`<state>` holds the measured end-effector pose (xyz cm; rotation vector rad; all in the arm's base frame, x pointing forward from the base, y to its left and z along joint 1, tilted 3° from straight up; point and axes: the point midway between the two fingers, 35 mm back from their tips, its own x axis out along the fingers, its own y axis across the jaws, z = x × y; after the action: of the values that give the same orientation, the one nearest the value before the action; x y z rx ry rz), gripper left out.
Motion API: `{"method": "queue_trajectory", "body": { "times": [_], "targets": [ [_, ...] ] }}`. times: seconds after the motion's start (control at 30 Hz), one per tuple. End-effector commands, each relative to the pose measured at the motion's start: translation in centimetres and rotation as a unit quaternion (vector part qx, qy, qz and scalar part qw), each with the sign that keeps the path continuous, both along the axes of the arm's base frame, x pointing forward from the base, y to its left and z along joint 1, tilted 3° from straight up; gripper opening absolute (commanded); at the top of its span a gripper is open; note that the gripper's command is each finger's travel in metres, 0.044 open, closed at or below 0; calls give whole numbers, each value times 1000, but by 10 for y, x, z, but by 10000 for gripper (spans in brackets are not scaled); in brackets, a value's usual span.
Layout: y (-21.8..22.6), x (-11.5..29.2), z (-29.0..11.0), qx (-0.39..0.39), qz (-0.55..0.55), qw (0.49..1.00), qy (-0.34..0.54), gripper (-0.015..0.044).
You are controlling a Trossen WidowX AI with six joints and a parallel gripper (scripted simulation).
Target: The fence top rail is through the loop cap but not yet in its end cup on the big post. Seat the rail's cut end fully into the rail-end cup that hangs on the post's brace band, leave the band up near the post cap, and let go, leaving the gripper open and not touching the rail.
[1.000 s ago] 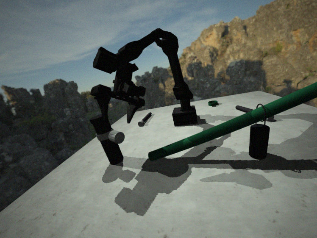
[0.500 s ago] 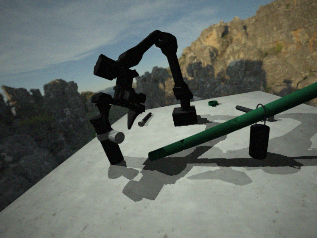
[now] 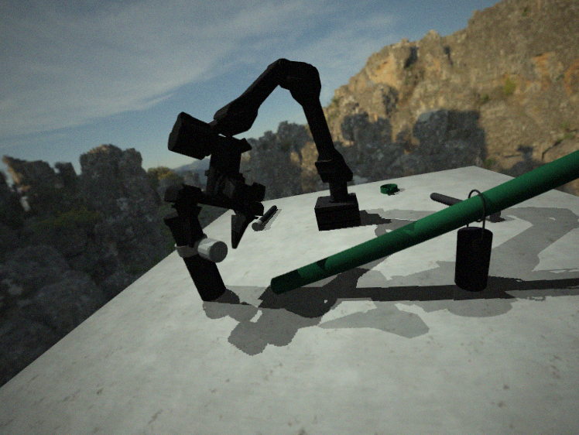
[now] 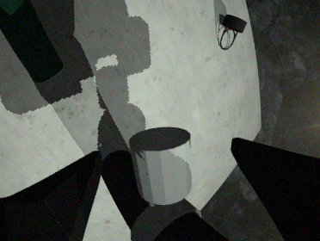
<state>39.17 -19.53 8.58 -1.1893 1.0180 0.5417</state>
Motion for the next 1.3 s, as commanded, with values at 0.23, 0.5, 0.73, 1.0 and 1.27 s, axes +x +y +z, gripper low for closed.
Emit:
{"method": "queue_trajectory", "body": {
  "times": [0.23, 0.5, 0.73, 1.0, 1.27],
  "targets": [
    [-2, 9, -19, 1, -1, 1000, 1, 440],
    [-4, 14, -30, 1, -1, 1000, 1, 440],
    [-4, 15, -32, 1, -1, 1000, 1, 361],
    [-4, 15, -32, 1, -1, 1000, 1, 151],
    [-3, 12, -33, 1, 18, 1000, 1, 0]
  ]
}}
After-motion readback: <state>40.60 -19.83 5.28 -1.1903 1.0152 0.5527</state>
